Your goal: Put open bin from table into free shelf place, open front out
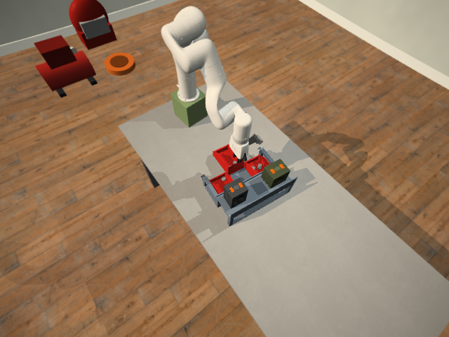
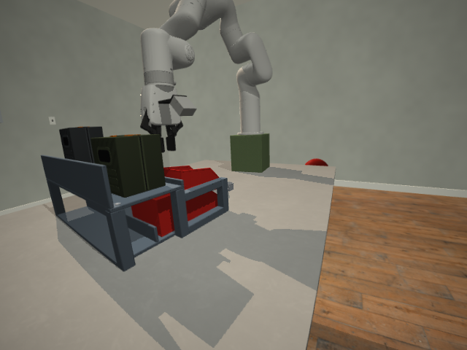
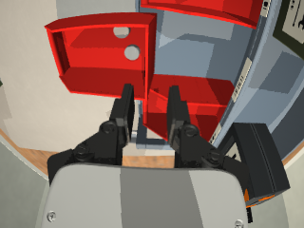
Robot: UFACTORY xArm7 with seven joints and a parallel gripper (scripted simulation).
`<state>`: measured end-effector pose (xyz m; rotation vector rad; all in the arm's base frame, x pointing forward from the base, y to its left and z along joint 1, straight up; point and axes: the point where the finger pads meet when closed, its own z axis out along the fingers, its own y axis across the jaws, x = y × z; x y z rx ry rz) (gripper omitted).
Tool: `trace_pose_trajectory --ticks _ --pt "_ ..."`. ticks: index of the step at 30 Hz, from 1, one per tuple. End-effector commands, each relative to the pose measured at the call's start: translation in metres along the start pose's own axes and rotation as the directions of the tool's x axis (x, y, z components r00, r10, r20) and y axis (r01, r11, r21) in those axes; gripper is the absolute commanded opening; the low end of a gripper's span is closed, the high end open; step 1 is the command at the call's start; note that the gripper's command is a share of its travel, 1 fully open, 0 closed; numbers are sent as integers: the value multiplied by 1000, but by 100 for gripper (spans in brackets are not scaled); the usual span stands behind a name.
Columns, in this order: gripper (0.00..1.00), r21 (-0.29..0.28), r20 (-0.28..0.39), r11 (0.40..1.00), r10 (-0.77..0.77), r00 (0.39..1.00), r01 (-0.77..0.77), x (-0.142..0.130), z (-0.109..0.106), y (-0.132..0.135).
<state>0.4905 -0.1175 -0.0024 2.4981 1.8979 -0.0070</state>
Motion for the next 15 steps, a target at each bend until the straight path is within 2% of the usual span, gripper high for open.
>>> trace_pose_trajectory --ticks 1,5,15 --pt "33 -5 0 1000 0 1000 0 0 0 -8" --pt "33 -5 0 1000 0 1000 0 0 9 -47" --pt "33 -5 0 1000 0 1000 0 0 9 -47"
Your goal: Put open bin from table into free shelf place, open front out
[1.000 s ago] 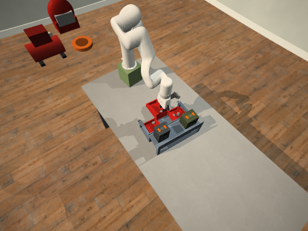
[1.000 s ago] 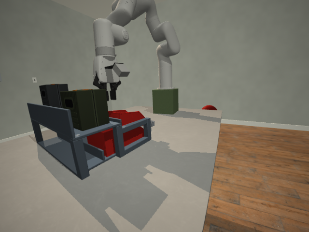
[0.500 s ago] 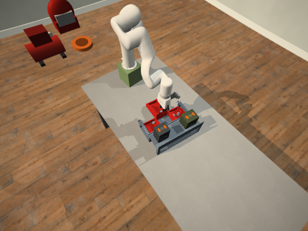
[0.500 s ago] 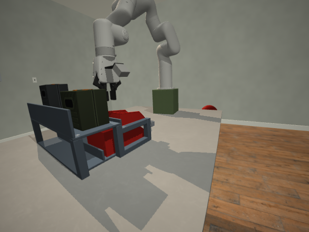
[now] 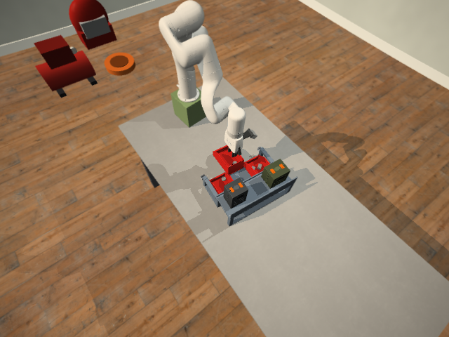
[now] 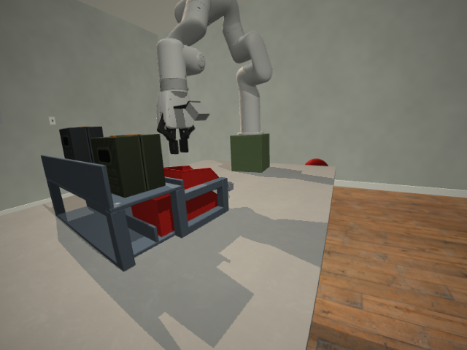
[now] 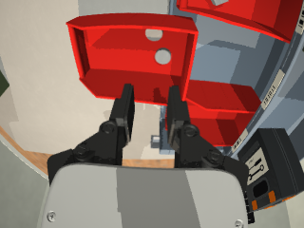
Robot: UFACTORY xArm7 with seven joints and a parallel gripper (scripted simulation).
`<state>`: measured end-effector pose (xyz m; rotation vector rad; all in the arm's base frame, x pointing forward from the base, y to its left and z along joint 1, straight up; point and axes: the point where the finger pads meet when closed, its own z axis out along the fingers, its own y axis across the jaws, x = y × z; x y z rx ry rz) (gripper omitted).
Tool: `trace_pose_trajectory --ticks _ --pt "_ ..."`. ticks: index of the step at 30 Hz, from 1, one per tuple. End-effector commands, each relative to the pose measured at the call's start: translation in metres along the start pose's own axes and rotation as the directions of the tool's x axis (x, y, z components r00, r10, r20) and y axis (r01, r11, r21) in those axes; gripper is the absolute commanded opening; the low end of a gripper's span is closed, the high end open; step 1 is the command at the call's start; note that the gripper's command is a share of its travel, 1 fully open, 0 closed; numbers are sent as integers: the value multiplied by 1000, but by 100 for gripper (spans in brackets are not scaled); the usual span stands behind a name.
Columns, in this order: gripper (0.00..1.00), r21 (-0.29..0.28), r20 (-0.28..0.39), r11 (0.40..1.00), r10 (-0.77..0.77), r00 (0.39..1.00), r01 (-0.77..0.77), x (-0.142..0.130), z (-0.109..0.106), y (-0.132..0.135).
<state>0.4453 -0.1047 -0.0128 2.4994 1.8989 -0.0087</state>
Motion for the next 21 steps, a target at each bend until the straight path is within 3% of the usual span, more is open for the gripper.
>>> trace_pose_trajectory --ticks 1,7,19,21 --pt "33 -7 0 1000 0 1000 0 0 -1 0" --pt "33 -7 0 1000 0 1000 0 0 9 -48" --pt "33 -7 0 1000 0 1000 0 0 9 -48" --pt "33 -6 0 1000 0 1000 0 0 14 -68"
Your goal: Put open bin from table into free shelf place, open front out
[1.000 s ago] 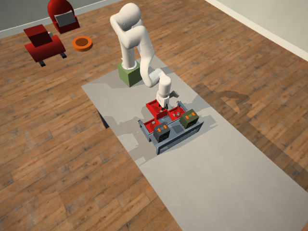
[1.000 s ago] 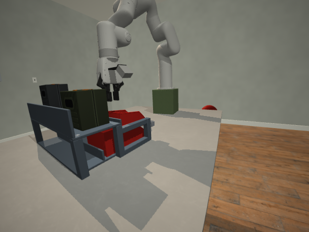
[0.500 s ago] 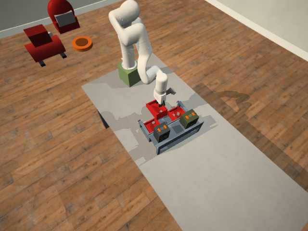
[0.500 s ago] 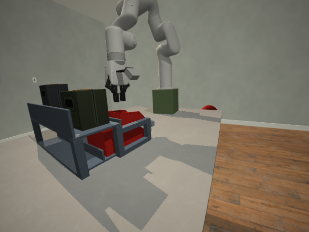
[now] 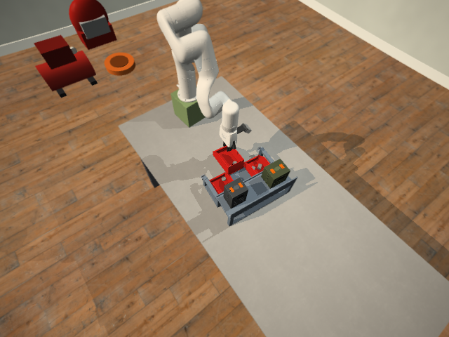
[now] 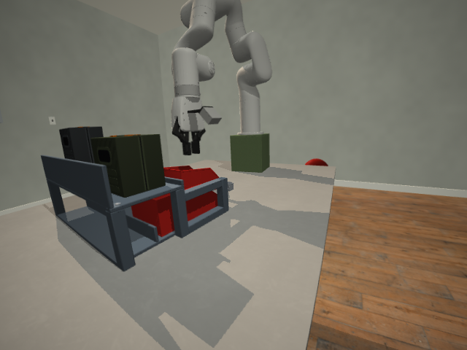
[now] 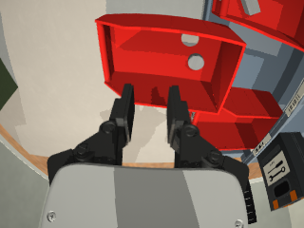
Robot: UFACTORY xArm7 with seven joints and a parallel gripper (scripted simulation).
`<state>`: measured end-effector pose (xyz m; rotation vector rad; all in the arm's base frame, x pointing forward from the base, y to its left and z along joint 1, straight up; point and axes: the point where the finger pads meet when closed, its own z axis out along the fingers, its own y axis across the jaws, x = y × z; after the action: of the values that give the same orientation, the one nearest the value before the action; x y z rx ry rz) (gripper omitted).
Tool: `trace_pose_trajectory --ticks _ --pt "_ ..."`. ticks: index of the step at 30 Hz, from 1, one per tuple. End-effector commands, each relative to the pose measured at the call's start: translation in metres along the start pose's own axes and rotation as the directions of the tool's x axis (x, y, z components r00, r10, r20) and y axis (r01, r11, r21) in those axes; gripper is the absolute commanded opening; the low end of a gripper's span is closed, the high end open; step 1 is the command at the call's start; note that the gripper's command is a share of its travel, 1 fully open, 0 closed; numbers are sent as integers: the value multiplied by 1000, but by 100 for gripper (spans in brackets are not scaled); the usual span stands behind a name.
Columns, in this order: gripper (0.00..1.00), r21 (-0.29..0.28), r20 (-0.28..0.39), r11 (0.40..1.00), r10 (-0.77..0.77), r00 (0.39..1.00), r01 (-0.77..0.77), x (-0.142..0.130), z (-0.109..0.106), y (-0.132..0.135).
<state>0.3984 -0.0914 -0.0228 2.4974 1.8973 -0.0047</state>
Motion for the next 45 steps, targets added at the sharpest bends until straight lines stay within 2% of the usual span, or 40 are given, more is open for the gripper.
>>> trace_pose_trajectory --ticks 1,3,15,20,45 --pt "33 -2 0 1000 0 1000 0 0 6 -30" --pt "33 -3 1 1000 0 1000 0 0 10 -52" --pt "33 -3 1 1000 0 1000 0 0 10 -52" --pt "33 -2 0 1000 0 1000 0 0 18 -87" --pt "33 -2 0 1000 0 1000 0 0 16 -77"
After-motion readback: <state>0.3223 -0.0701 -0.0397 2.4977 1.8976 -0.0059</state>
